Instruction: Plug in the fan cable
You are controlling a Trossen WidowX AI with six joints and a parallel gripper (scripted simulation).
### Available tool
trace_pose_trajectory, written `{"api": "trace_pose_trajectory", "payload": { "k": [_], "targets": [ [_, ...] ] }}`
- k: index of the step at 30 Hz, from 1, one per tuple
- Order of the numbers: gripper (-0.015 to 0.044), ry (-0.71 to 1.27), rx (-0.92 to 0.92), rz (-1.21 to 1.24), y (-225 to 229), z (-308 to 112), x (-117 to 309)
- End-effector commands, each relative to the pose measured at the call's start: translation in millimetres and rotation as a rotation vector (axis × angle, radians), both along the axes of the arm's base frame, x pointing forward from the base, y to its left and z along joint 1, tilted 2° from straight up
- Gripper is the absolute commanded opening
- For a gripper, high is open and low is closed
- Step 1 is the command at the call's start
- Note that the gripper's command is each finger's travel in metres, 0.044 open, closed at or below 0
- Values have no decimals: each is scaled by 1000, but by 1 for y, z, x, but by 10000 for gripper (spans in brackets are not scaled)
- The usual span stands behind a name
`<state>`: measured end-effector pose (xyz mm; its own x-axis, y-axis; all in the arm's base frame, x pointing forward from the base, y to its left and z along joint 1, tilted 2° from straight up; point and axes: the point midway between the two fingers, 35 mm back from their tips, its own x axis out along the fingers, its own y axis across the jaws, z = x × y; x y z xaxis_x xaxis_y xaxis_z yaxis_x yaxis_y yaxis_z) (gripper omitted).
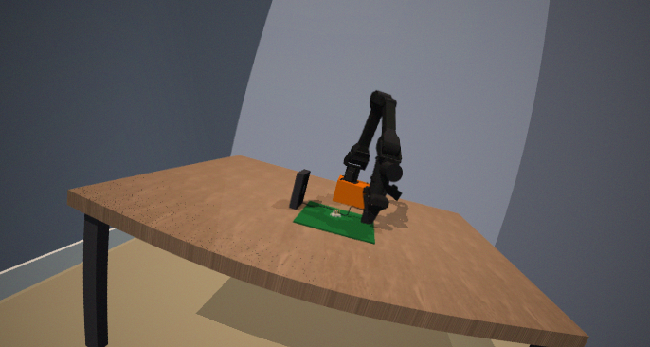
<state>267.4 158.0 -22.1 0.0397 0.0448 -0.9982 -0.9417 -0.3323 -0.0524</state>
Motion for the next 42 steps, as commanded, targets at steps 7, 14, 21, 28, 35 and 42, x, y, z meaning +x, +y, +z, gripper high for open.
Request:
{"api": "trace_pose_trajectory", "payload": {
  "k": [7, 14, 21, 28, 35, 42],
  "targets": [
    [282, 1, 0, 0, 0, 0, 0],
    [99, 1, 0, 0, 0, 0, 0],
    [0, 1, 0, 0, 0, 0, 0],
    [0, 3, -6, -3, -2, 49, -2],
    [0, -1, -10, 84, -16, 48, 6],
    [0, -11, -24, 328, -61, 47, 22]
  ]
}}
